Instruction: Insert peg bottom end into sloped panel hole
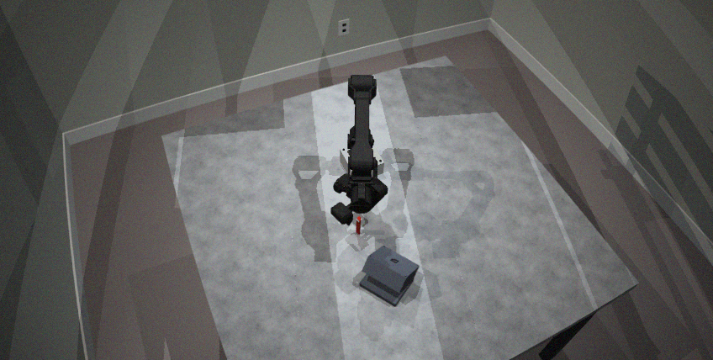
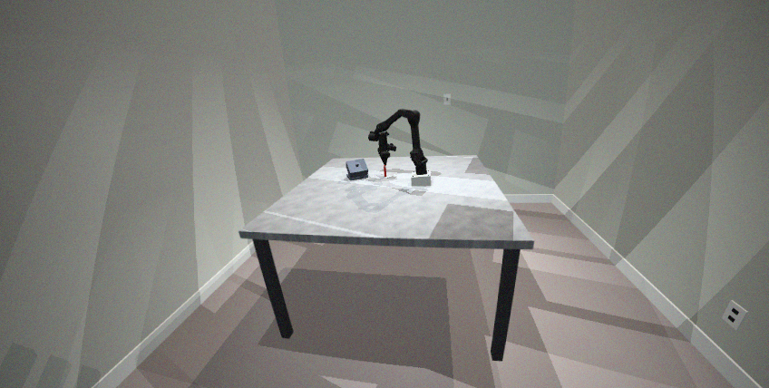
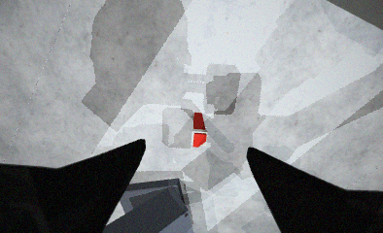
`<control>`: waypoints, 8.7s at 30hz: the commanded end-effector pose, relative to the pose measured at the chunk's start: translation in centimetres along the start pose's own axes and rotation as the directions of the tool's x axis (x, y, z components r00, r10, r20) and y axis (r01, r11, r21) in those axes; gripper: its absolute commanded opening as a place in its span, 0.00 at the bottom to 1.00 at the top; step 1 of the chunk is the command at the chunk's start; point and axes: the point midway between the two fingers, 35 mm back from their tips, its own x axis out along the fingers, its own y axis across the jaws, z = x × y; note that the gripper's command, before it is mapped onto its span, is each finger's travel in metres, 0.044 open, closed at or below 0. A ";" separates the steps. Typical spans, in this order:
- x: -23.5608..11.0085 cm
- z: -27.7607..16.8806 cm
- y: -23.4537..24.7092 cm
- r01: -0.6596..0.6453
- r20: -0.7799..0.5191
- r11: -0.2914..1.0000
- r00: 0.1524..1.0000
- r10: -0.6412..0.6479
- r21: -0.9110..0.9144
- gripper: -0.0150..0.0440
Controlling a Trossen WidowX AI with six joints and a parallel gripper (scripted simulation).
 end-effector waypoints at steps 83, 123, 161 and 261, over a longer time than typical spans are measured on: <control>-1.1 -0.1 0.1 0.006 0.002 1.000 1.000 -0.006 0.003 0.25; -4.0 -3.9 0.1 -0.108 0.027 0.890 0.991 0.133 -0.442 0.25; -6.1 -8.9 -1.1 -0.165 0.000 0.515 0.952 0.305 -0.841 0.25; -3.9 -17.7 -1.7 -0.020 -0.147 -0.238 0.834 0.532 -0.971 0.25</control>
